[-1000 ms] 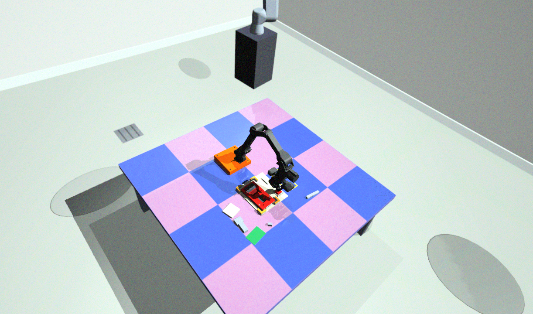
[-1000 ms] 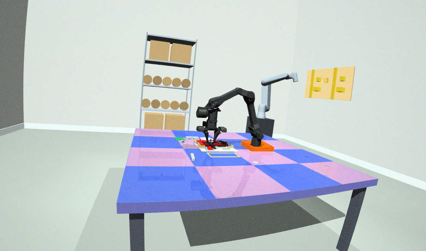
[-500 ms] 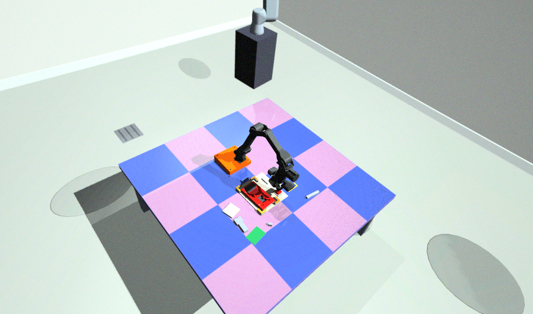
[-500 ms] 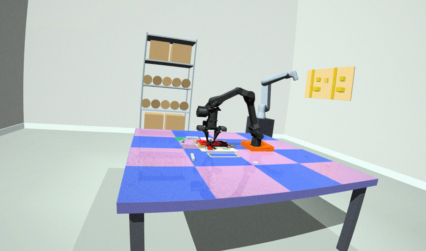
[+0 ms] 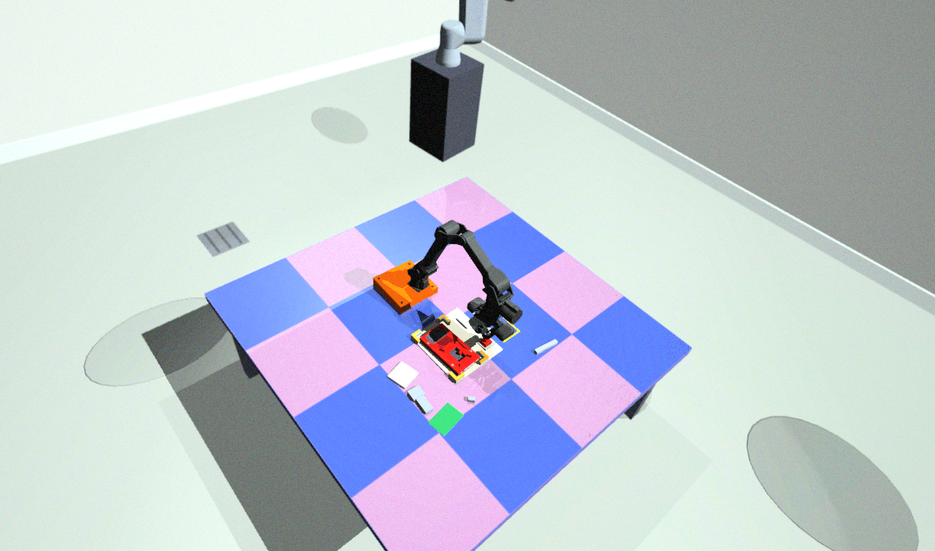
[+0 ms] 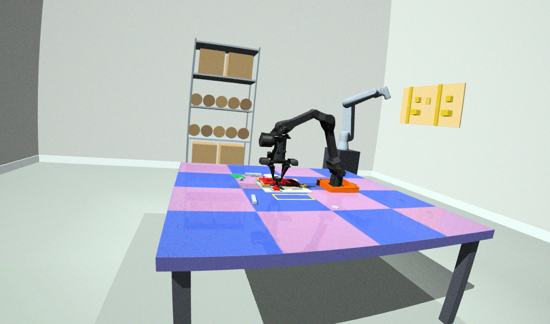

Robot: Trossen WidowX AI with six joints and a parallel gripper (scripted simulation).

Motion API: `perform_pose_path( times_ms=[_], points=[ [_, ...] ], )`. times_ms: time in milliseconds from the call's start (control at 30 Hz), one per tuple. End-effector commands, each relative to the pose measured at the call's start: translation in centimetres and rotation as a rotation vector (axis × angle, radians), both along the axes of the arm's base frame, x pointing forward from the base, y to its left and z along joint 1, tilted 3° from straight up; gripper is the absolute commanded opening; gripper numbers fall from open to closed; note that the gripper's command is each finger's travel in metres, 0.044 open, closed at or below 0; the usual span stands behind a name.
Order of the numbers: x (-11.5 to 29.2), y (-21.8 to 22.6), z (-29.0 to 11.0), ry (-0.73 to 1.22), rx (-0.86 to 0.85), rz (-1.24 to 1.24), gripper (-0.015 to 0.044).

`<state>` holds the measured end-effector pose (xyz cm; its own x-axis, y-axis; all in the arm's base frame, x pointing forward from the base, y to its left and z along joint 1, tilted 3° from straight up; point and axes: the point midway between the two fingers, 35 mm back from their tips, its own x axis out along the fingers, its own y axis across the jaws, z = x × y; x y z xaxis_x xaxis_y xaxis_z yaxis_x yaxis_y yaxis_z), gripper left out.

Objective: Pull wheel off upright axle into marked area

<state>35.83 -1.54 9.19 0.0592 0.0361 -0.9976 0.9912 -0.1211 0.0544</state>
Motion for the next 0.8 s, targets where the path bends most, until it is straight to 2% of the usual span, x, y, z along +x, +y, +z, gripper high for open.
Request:
perform_pose_path(
  times_ms=[0, 767],
  points=[
    [0.01, -0.02, 0.69, -0.010, -0.001, 0.000, 0.0000],
    [-0.07, -0.05, 1.67, -0.012, 0.000, 0.000, 0.0000]
  ],
)
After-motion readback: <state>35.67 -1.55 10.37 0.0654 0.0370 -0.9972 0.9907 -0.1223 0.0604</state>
